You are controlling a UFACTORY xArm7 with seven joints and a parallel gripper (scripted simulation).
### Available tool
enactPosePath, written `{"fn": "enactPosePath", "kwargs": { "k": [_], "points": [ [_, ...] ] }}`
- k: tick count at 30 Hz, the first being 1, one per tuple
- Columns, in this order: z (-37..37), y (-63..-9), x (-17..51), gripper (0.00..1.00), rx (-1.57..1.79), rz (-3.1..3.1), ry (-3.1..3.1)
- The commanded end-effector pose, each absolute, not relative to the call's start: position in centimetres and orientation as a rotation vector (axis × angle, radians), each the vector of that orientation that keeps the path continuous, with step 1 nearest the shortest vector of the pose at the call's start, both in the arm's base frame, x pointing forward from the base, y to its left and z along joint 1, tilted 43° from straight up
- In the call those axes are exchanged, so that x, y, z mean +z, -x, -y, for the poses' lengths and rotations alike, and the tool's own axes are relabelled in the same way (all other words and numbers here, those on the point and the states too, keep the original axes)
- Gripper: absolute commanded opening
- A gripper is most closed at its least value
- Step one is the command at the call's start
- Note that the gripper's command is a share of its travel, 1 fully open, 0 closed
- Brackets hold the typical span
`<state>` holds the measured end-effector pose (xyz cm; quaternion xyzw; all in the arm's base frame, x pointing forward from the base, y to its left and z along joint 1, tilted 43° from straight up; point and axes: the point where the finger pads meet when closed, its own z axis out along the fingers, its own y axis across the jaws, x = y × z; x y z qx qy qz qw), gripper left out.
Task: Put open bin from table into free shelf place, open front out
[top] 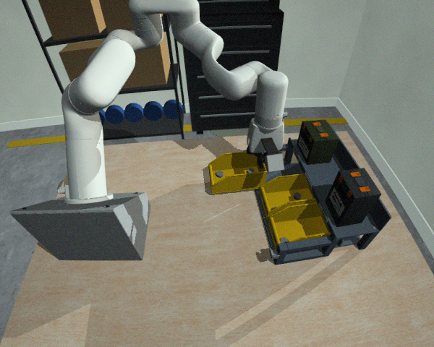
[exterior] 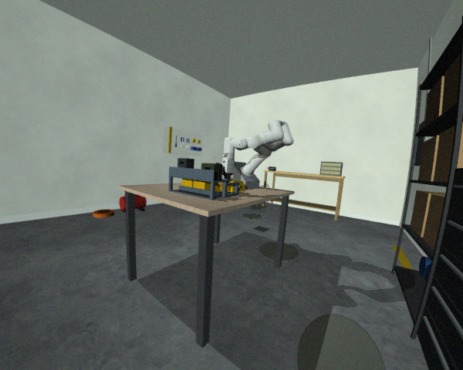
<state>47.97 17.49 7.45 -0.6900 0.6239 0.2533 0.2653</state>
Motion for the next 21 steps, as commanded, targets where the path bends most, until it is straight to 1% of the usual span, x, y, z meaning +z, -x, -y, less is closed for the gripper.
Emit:
{"fn": "enactPosePath", "kwargs": {
  "k": [1,14,15,21],
  "points": [
    [-17.43,-48.11,7.44,0.0,0.679,-1.687,1.861],
    [-17.47,-48.11,7.4,0.0,0.679,-1.687,1.861],
    [-17.46,-48.11,7.41,0.33,0.679,-1.687,1.861],
    [-17.46,-48.11,7.41,0.33,0.679,-1.687,1.861]
  ]
}}
